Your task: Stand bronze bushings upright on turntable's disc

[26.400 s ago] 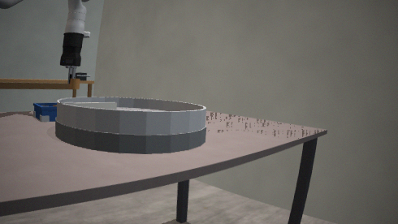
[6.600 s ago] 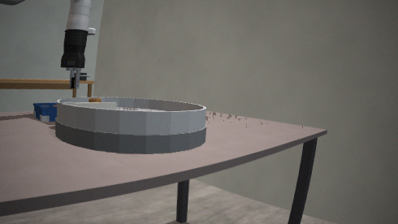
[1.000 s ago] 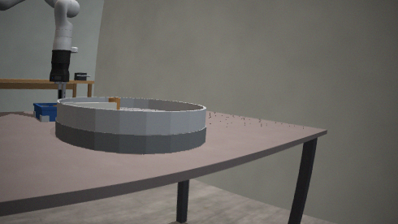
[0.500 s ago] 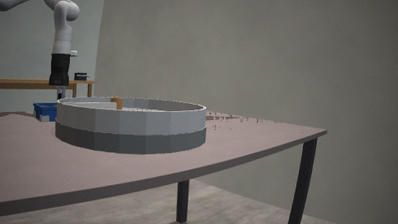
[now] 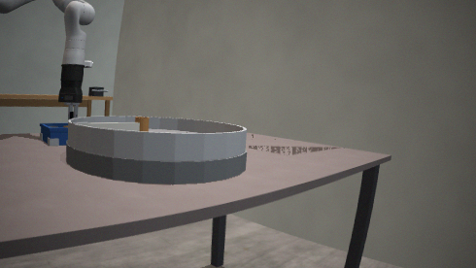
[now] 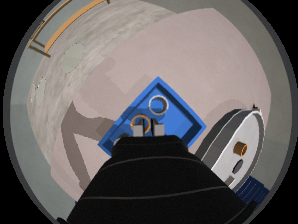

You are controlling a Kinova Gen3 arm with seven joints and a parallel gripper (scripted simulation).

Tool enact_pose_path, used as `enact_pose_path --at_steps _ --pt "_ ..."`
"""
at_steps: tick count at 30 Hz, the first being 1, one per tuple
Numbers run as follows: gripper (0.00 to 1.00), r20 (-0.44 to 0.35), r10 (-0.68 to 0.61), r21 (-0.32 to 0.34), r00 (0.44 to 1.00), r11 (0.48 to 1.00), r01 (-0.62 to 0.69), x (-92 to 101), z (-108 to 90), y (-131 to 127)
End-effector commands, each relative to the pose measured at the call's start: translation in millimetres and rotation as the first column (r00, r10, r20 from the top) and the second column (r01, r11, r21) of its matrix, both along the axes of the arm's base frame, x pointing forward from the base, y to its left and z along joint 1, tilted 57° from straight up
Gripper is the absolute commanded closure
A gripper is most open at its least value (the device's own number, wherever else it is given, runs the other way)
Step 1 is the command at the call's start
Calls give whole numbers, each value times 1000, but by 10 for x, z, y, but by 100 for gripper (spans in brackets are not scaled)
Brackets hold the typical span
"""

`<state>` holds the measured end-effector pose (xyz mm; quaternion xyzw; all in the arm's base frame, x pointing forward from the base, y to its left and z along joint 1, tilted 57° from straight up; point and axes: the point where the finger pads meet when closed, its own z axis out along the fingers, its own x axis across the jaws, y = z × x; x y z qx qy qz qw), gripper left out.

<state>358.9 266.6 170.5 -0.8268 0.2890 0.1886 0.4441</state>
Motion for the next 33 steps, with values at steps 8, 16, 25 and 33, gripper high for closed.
enact_pose_path --at_steps 8,16,25,33 --pt "64 3 0 0 1000 1000 0 -9 -9 12" --pt "64 0 0 0 1000 1000 0 -16 -37 8" --pt "64 3 0 0 1000 1000 0 -15 -38 6" --pt "64 3 0 0 1000 1000 0 -15 -38 6"
